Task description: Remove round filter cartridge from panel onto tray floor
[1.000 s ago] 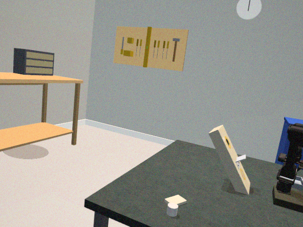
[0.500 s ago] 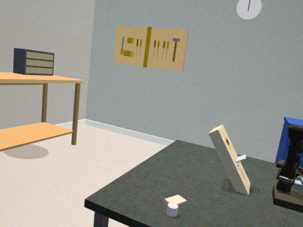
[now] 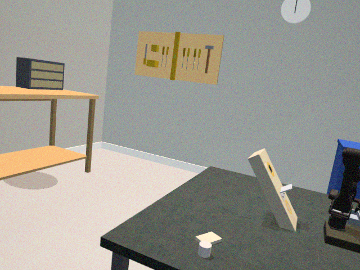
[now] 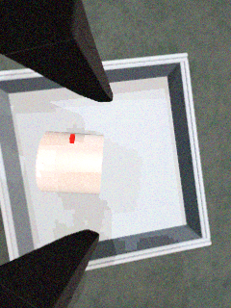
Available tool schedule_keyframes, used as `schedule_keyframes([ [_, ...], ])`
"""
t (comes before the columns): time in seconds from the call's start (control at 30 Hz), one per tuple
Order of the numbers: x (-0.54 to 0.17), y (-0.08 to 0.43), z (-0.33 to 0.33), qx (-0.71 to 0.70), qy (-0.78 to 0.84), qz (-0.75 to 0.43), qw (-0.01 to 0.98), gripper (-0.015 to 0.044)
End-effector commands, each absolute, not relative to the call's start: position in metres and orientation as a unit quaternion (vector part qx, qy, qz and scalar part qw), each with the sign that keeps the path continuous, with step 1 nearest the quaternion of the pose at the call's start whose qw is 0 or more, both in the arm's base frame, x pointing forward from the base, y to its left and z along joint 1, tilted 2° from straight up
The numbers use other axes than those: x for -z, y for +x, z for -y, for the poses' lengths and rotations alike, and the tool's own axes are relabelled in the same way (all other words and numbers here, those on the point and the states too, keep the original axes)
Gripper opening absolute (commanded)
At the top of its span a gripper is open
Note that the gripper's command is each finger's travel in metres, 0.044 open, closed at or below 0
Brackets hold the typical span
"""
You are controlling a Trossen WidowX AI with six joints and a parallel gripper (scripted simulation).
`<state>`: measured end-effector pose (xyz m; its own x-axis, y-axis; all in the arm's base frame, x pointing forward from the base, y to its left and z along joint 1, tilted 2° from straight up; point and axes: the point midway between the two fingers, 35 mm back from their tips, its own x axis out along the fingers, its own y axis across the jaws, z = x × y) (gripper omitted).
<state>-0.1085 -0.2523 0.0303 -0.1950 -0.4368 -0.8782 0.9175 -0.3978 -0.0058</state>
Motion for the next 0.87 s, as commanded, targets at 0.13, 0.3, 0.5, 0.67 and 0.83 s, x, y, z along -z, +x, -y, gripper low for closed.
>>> schedule_keyframes([
  [0.13,-0.091,-0.109,0.255,0.72,0.425,-0.282,0.471,0.044],
  [0.3,-0.087,-0.11,0.257,0.722,0.422,-0.28,0.472,0.044],
  [0.5,-0.087,-0.11,0.257,0.722,0.422,-0.28,0.472,0.044],
  [0.67,-0.087,-0.11,0.257,0.722,0.422,-0.28,0.472,0.044],
  [0.83,-0.087,-0.11,0.257,0.722,0.422,-0.28,0.472,0.044],
])
